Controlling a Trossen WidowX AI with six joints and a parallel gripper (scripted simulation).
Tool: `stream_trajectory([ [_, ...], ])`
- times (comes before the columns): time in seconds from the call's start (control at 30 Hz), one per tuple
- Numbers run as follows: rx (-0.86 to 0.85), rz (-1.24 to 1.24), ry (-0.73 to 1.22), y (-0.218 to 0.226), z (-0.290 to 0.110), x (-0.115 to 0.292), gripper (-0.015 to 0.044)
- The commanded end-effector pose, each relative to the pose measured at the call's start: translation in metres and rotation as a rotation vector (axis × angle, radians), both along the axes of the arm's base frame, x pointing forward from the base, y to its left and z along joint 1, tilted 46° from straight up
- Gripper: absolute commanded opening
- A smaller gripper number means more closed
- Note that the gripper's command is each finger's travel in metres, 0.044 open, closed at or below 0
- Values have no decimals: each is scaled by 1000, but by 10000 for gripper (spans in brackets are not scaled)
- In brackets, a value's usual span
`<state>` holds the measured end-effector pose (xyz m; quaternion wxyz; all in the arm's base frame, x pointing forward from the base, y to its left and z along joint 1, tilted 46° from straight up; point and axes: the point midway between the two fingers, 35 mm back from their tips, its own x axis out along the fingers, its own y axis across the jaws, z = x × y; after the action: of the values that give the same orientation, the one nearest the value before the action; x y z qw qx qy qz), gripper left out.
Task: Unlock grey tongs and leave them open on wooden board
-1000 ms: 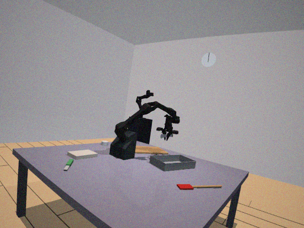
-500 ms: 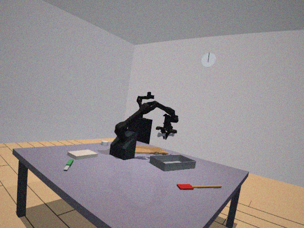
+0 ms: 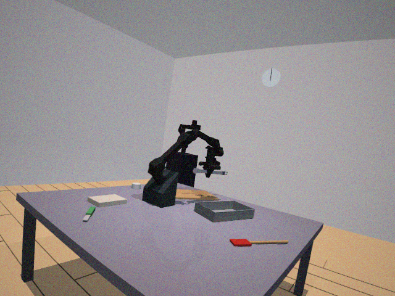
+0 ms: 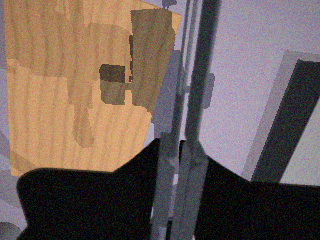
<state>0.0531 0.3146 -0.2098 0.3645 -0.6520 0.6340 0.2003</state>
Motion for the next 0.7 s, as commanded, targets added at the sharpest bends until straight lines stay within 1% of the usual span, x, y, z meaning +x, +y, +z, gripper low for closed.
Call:
stream_trajectory([
  [0.0, 29, -81, -69, 5, -2, -23, -150],
  [0.67, 70, -452, -410, -11, -14, -125, -150],
])
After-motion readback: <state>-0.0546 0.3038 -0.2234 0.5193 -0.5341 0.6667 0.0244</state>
